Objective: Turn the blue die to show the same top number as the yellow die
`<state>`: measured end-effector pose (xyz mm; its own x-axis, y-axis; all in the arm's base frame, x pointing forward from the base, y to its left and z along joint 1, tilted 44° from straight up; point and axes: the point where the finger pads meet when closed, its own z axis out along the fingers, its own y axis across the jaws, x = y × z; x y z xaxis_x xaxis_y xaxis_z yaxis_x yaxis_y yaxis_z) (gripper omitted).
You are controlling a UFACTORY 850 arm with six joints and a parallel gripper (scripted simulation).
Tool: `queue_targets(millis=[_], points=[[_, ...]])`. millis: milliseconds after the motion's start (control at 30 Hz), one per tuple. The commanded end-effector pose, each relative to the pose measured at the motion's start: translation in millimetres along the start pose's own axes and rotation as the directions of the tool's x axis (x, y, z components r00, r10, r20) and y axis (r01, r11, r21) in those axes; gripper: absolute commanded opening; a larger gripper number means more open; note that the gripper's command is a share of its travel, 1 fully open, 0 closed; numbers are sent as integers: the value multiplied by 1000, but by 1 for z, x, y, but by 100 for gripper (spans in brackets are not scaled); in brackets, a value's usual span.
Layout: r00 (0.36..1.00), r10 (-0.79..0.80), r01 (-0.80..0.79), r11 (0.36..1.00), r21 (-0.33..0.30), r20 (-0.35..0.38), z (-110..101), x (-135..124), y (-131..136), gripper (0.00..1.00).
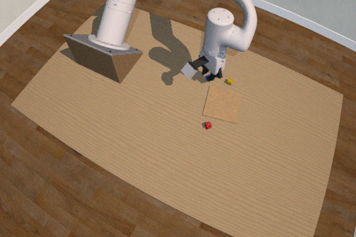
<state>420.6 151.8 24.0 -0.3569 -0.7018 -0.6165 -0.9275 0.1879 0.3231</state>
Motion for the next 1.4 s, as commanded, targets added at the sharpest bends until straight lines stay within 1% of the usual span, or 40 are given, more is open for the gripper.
queue_targets(millis=[0, 333, 733, 1367], points=[[1000, 0, 0, 1000, 1, 0, 0, 0, -1, 36], [1000, 0, 0, 1000, 1, 0, 7, 0, -1, 36], [1000, 0, 0, 1000, 1, 0, 22, 0, -1, 36], [1000, 0, 0, 1000, 1, 0, 23, 0, -1, 36]])
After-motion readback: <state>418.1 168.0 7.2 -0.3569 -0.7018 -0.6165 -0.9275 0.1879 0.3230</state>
